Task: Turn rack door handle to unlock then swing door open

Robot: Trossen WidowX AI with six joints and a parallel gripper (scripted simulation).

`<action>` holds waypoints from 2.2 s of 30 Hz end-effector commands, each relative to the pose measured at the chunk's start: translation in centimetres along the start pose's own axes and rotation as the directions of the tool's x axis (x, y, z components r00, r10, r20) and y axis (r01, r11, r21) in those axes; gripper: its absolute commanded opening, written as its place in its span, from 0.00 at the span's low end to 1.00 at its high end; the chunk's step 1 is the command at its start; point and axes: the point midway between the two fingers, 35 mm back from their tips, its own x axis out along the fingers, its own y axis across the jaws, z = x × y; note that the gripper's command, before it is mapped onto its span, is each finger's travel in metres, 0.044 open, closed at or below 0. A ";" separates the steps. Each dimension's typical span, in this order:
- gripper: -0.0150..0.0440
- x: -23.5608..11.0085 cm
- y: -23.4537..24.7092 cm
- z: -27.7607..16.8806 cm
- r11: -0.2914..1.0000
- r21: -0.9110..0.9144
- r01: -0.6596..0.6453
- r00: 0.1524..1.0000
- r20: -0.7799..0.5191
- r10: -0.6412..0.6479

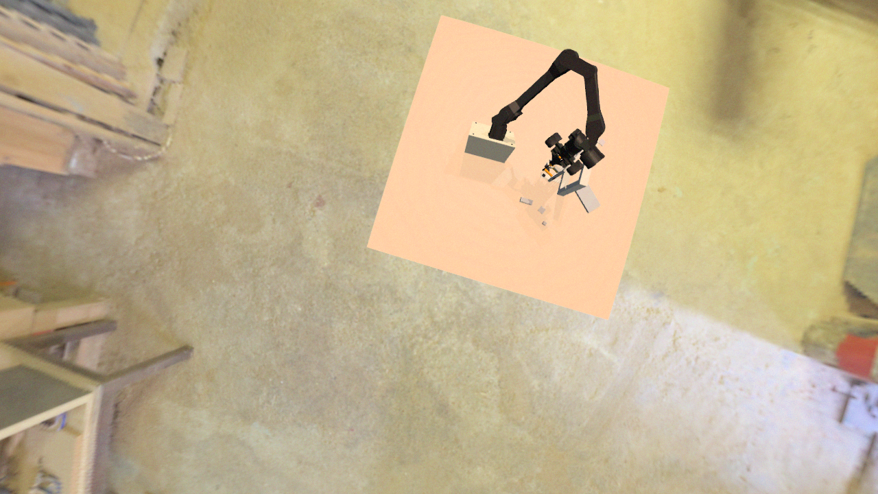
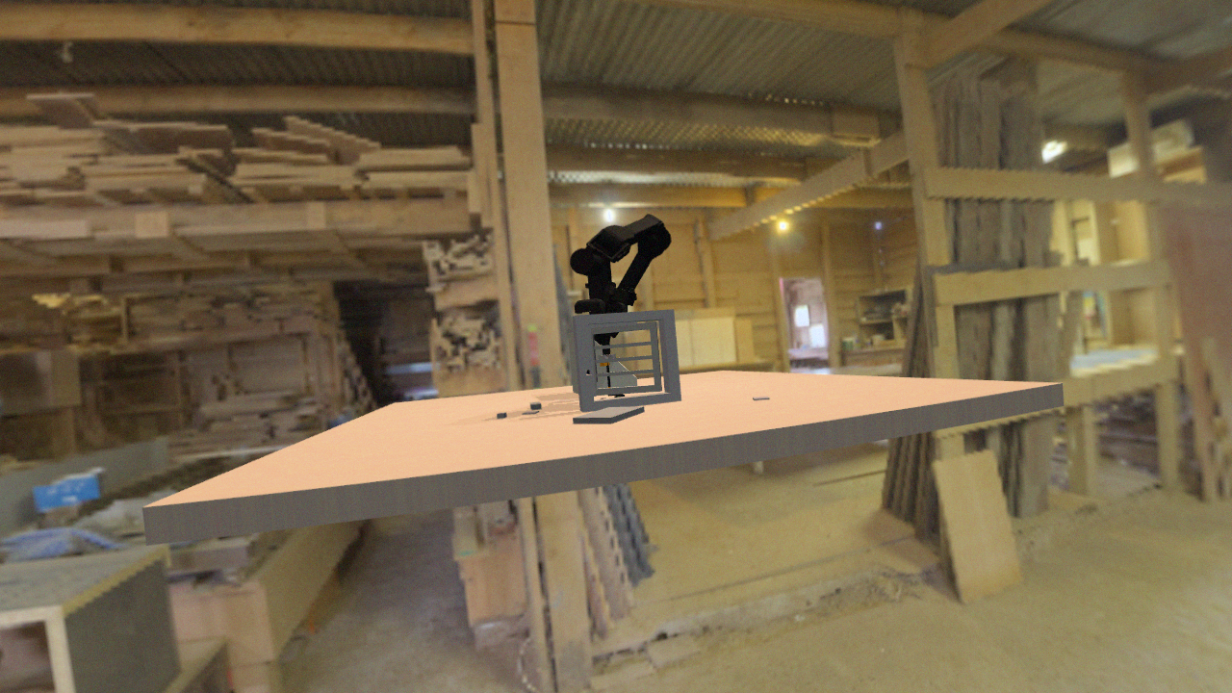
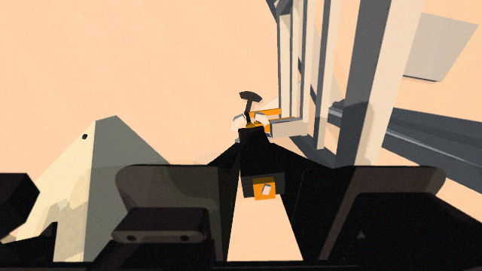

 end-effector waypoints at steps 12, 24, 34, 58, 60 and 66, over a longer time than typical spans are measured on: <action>0.27 0.0 3.5 1.2 0.960 0.279 0.003 1.000 0.006 -0.005; 0.27 0.0 5.9 2.7 0.885 0.465 0.000 1.000 0.006 -0.003; 0.27 0.0 7.5 4.1 0.805 0.593 -0.002 1.000 0.007 -0.003; 0.27 0.0 10.2 8.0 0.567 0.824 -0.006 1.000 0.009 -0.001; 0.27 0.0 10.3 8.3 0.545 0.838 -0.006 1.000 0.009 -0.001; 0.27 0.0 10.8 9.4 0.476 0.879 -0.007 1.000 0.009 -0.001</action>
